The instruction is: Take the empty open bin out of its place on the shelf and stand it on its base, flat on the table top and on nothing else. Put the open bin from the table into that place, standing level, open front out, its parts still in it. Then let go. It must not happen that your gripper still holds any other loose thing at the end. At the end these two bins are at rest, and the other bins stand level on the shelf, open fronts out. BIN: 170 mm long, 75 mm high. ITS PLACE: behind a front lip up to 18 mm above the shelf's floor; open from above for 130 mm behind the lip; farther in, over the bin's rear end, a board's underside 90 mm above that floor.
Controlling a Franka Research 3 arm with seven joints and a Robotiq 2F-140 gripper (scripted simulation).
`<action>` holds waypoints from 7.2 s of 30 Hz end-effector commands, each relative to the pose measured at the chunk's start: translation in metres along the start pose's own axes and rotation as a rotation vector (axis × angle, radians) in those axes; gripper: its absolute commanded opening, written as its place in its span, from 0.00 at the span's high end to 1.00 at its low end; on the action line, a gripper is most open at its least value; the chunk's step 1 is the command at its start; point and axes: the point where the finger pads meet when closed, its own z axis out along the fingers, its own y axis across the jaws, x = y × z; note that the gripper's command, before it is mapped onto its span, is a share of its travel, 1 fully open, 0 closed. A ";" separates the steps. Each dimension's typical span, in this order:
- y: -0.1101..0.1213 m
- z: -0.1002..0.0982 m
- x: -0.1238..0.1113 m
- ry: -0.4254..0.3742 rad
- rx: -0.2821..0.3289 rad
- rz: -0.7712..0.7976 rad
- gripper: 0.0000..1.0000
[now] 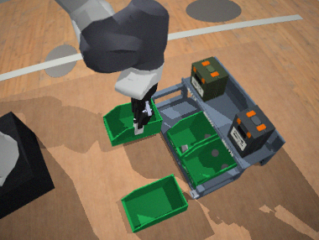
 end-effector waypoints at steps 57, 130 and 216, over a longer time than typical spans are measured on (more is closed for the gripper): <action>0.001 0.002 0.006 0.026 -0.006 -0.008 1.00; 0.001 -0.004 -0.032 0.023 -0.006 -0.008 1.00; 0.001 -0.015 -0.090 0.018 -0.005 -0.008 1.00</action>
